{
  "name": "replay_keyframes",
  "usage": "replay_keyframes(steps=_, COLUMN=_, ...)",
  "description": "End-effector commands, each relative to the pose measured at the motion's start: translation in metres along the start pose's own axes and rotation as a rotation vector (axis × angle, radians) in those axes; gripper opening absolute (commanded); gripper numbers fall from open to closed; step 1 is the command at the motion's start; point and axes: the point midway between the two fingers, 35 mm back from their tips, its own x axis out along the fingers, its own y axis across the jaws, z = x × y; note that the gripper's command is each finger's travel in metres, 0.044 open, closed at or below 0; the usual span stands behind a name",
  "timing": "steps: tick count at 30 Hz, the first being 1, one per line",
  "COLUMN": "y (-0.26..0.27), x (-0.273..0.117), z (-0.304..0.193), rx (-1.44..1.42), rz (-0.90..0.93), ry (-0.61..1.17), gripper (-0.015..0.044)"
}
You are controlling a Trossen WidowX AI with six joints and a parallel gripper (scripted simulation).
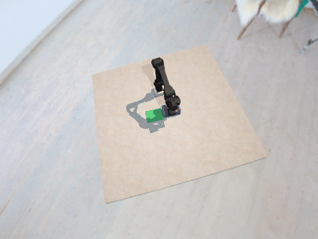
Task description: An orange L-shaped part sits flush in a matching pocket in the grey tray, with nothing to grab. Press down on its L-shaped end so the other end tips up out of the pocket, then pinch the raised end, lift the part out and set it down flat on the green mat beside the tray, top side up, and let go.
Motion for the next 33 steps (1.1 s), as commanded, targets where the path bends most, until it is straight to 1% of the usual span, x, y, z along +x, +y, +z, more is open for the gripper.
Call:
replay_keyframes(steps=1, y=0.000, x=-0.001, z=0.000, rx=0.000, rz=-0.001, ry=0.000, gripper=0.0122)
replay_keyframes(steps=7, y=0.000, x=-0.001, z=0.000, rx=0.000, rz=-0.001, ry=0.000, gripper=0.0082)
replay_keyframes(steps=10, y=0.000, x=-0.001, z=0.000, rx=0.000, rz=-0.001, ry=0.000, gripper=0.0003)
replay_keyframes(steps=18, y=0.000, x=-0.003, z=0.000, rx=0.000, rz=-0.001, ry=0.000, gripper=0.0000)
replay_keyframes(steps=33, y=0.000, x=-0.025, z=0.000, rx=-0.003, rz=0.001, ry=0.003, gripper=0.0000)
